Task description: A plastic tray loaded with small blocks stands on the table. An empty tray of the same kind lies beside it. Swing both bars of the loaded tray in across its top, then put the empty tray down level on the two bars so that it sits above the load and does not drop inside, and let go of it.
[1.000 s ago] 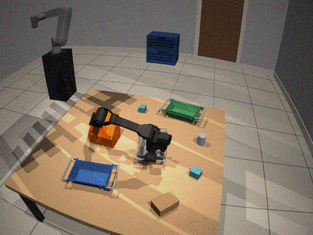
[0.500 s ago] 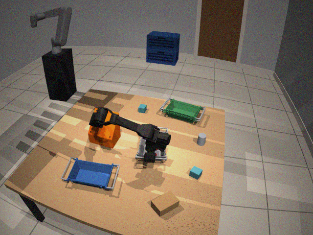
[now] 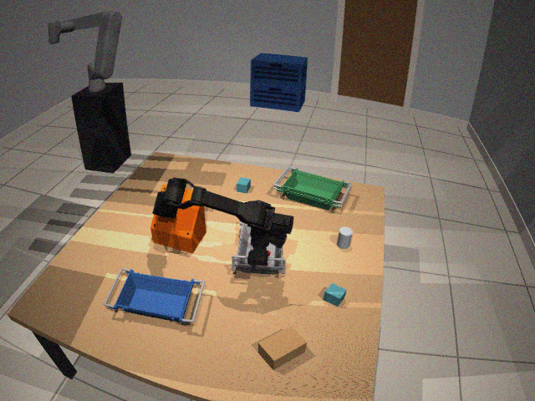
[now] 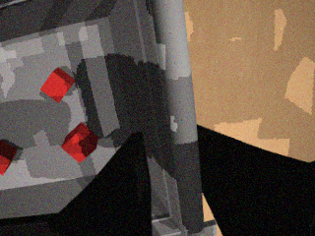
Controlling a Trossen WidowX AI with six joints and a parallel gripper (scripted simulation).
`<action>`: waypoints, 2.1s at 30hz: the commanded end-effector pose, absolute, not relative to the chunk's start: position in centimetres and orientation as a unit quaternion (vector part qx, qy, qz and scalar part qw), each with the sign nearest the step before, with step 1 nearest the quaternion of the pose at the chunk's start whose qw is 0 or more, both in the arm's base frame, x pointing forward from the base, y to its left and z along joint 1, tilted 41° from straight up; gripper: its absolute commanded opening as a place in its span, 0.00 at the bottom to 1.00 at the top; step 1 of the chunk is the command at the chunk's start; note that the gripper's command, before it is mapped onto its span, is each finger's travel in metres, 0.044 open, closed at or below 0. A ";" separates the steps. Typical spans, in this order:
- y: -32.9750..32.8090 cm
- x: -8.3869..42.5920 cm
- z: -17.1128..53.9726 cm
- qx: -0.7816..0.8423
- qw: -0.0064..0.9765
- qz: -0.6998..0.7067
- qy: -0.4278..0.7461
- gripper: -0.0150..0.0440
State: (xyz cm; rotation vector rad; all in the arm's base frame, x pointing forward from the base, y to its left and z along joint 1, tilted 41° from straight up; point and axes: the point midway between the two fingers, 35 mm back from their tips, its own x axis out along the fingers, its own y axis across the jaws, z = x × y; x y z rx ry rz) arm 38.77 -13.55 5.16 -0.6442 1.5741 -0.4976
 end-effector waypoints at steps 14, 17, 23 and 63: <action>-10.5 38.4 4.7 -0.282 0.627 -0.211 0.694 0.40; -10.1 38.4 5.1 -0.282 0.627 -0.211 0.695 0.40; -10.6 38.1 4.3 -0.282 0.624 -0.209 0.698 0.40; 2.3 38.7 -1.5 -0.277 0.626 -0.203 0.700 0.40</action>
